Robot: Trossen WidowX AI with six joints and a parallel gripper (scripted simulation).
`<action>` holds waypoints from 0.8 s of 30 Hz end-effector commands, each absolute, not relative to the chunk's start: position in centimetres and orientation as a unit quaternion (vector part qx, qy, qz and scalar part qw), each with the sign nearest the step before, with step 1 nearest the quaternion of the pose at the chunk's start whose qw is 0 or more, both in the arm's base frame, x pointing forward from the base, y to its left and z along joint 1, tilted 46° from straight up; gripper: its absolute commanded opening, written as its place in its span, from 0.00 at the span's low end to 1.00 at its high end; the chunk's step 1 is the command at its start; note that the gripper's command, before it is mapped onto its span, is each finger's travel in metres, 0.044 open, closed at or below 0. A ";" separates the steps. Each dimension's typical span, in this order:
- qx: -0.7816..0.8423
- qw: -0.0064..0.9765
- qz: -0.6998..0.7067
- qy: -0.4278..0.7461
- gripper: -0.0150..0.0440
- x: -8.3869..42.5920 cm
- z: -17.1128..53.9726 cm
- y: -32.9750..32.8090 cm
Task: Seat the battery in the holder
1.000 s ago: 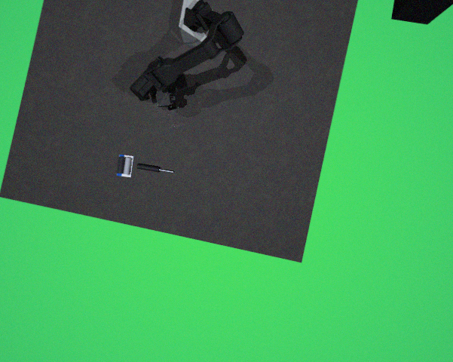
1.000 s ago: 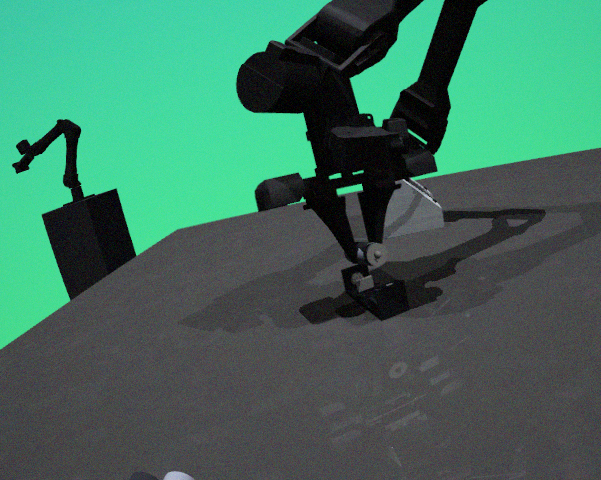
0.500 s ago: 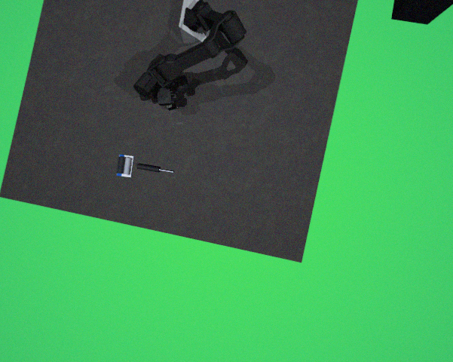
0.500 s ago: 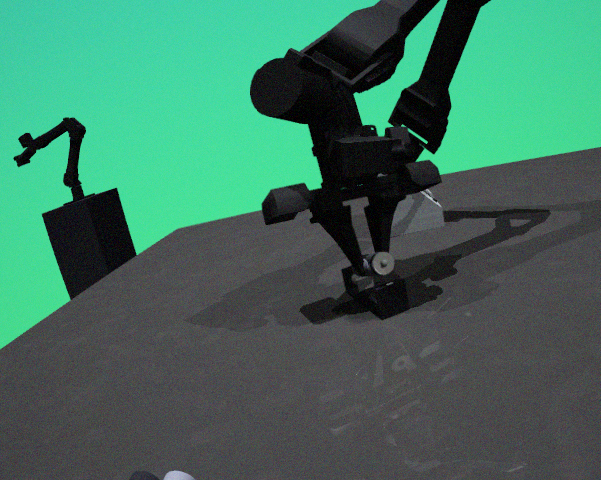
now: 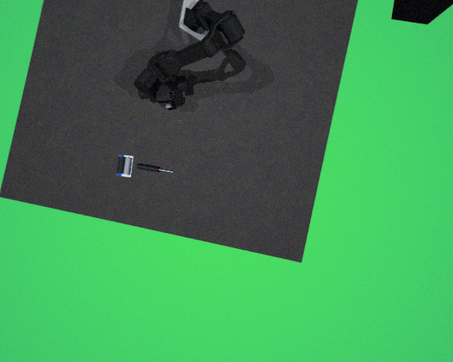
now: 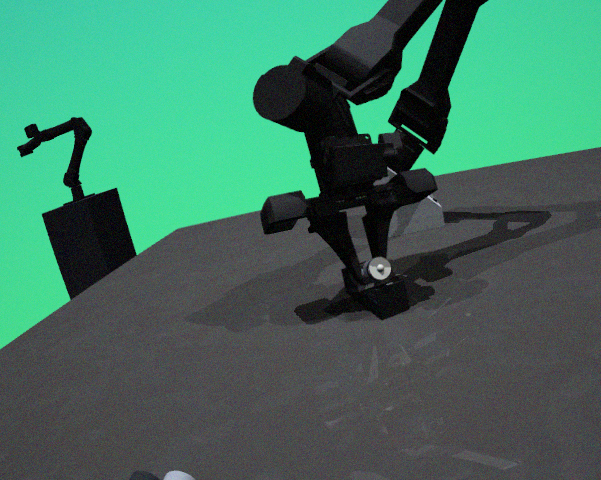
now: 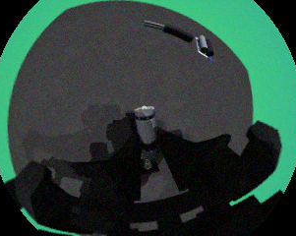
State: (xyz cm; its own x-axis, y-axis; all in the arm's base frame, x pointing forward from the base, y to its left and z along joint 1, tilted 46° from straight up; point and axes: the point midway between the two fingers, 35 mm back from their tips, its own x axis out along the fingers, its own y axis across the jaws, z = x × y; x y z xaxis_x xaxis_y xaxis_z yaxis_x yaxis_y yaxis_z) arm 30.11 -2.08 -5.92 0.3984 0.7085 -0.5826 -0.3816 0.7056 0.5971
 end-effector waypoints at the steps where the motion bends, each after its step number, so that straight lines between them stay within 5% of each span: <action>1: 0.197 0.817 0.332 0.428 0.38 29.8 -6.1 -1.8; 24: 0.218 0.843 0.314 0.380 0.38 29.1 -6.4 -1.2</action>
State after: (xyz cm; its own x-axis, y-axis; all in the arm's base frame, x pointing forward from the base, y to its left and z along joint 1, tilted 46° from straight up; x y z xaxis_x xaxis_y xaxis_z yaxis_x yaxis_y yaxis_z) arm 29.45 -1.50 -6.34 0.5082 0.6916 -0.5132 -0.3690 0.7133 0.5959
